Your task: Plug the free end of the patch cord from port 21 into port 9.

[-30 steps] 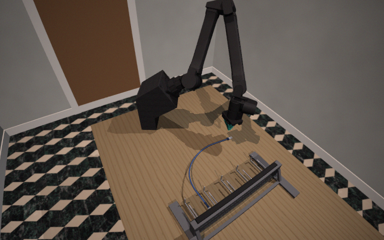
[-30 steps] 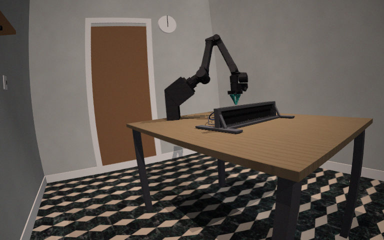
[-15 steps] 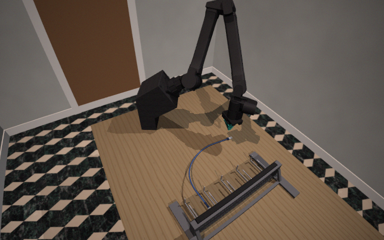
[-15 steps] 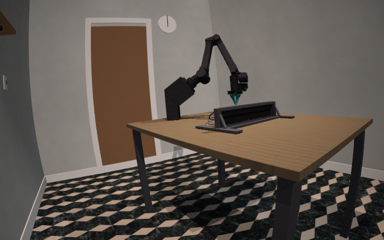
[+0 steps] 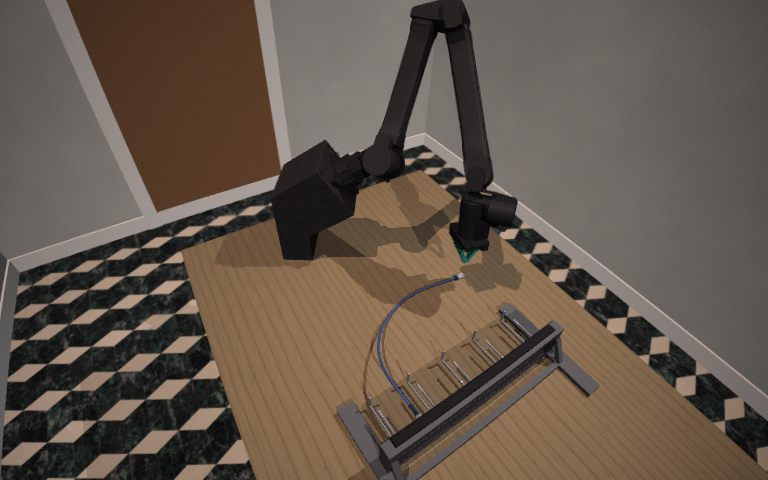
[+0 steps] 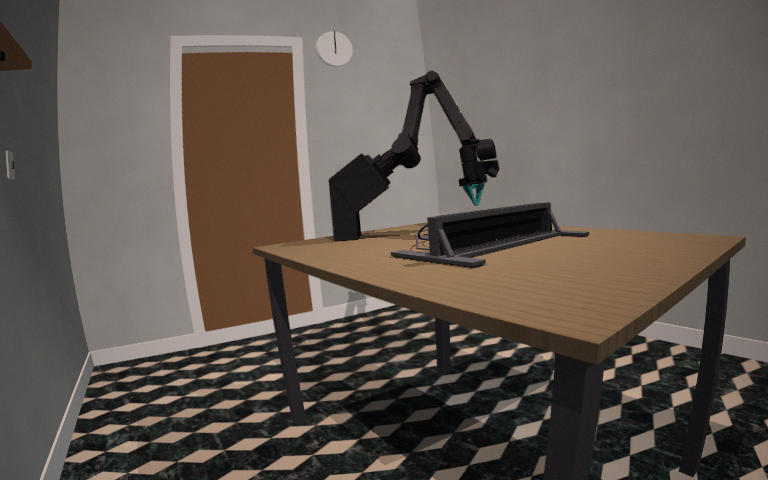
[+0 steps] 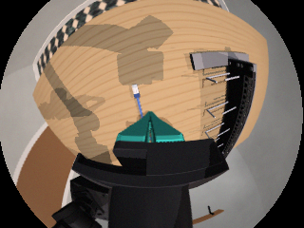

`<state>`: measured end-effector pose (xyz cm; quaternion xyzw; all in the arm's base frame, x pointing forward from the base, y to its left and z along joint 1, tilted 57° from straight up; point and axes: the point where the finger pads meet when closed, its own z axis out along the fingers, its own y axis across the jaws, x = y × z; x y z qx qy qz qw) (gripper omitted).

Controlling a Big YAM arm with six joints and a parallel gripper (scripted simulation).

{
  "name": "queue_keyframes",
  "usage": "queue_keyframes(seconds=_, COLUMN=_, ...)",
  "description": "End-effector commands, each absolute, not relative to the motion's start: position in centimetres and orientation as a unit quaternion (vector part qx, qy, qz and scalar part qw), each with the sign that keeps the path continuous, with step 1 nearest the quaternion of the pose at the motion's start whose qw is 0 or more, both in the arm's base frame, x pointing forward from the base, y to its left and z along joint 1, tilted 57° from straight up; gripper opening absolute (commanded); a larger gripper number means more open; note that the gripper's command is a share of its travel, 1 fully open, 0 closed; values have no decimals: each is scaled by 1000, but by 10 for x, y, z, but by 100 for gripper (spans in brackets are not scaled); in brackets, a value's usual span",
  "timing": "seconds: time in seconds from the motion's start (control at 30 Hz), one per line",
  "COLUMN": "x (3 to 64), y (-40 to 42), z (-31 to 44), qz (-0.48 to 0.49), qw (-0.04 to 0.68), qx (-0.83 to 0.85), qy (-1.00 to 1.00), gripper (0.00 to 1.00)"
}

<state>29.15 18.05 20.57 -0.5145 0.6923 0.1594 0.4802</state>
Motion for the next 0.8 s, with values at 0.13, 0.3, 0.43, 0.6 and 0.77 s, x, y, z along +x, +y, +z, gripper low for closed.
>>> queue_keyframes(seconds=0.13, x=317, y=155, z=242, qz=187, qw=520, qx=-390, qy=737, gripper=0)
queue_keyframes(seconds=0.3, x=327, y=138, z=255, qz=211, qw=532, qx=-320, qy=755, gripper=0)
queue_keyframes(seconds=0.43, x=334, y=123, z=266, qz=232, qw=541, qx=-260, qy=765, gripper=0)
queue_keyframes(seconds=0.6, x=340, y=107, z=276, qz=254, qw=549, qx=-199, qy=771, gripper=0)
queue_keyframes(seconds=0.77, x=346, y=85, z=291, qz=284, qw=558, qx=-119, qy=770, gripper=0)
